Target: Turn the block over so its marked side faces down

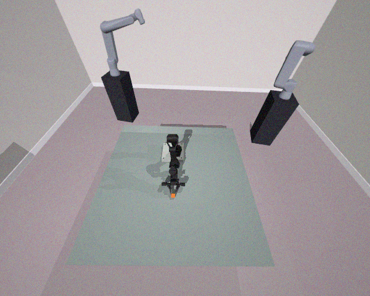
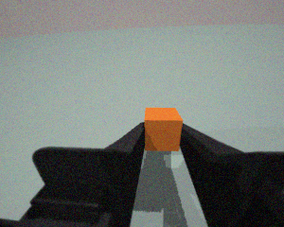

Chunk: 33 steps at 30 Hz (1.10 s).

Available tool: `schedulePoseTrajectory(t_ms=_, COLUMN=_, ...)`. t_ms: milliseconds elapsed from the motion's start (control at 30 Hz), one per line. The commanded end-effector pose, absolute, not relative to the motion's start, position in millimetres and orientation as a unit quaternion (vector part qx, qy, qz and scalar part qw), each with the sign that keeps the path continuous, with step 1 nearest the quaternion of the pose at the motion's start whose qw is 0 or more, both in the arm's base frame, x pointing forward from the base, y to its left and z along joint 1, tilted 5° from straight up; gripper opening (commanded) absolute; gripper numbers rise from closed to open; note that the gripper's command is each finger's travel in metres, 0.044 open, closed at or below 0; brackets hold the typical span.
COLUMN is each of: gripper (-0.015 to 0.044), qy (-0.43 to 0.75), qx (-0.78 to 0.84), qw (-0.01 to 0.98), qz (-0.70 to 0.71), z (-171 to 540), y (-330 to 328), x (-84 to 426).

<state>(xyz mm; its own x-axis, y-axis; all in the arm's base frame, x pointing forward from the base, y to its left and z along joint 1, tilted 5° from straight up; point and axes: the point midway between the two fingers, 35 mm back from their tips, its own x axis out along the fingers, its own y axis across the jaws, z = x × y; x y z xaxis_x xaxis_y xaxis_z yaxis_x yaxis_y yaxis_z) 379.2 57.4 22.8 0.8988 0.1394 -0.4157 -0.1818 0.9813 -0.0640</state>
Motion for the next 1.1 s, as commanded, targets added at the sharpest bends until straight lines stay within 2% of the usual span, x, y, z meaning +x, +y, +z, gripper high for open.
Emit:
schedulePoseTrajectory(t_ms=0, gripper=0.0053, qy=0.211, qx=-0.053, qw=0.972, qz=0.086, z=21.3, y=57.9, x=377.5)
schedulePoseTrajectory(t_ms=500, gripper=0.044, qy=0.211, qx=-0.053, qw=0.972, qz=0.086, z=21.3, y=57.9, x=377.5)
schedulePoseTrajectory(t_ms=1067, gripper=0.044, qy=0.211, qx=-0.053, qw=0.972, qz=0.086, z=21.3, y=57.9, x=377.5)
